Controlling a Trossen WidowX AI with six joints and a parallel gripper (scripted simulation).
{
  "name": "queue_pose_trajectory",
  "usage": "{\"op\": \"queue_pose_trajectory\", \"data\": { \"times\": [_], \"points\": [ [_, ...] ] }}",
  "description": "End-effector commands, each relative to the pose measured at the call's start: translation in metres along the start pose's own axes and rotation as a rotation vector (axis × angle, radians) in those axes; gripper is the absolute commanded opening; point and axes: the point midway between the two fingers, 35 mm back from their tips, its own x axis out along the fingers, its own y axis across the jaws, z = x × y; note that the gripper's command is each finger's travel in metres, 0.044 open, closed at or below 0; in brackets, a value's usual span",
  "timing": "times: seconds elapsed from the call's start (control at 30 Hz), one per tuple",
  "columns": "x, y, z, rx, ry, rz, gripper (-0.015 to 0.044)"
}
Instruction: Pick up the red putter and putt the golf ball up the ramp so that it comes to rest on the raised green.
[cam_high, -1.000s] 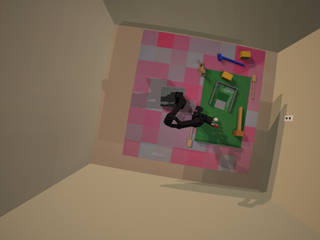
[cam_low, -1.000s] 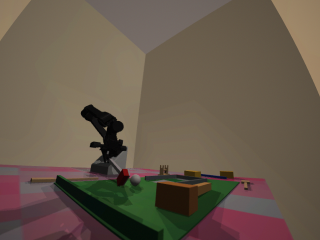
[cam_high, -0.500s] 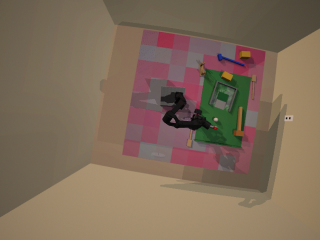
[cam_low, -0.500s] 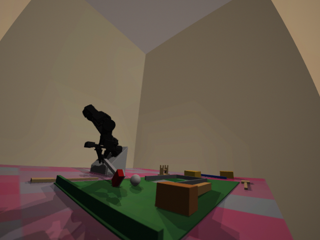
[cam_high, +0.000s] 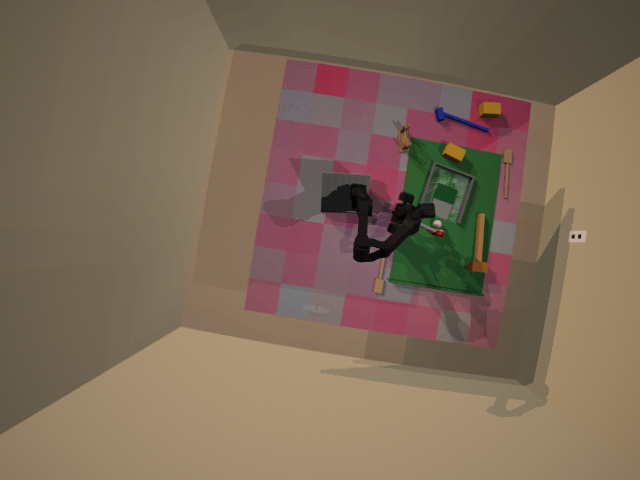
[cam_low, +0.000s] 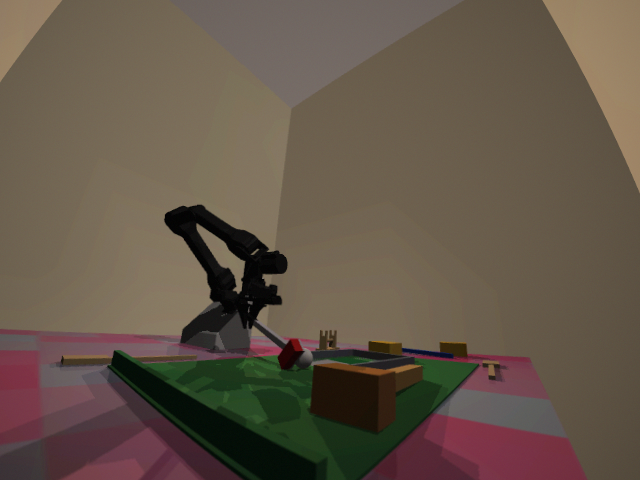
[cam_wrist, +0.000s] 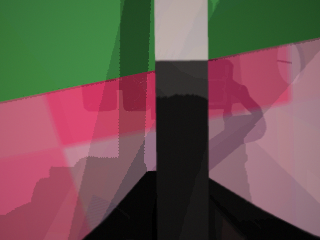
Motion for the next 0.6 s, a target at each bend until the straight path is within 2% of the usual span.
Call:
{"op": "queue_pose_trajectory", "data": {
  "times": [0.0,0.57],
  "points": [
    [0.0,0.014,-0.005,0.008,-0.009,-0.021,0.0],
    [-0.06,0.015,-0.005,0.007,-0.007,-0.018,0.0]
  ]
}}
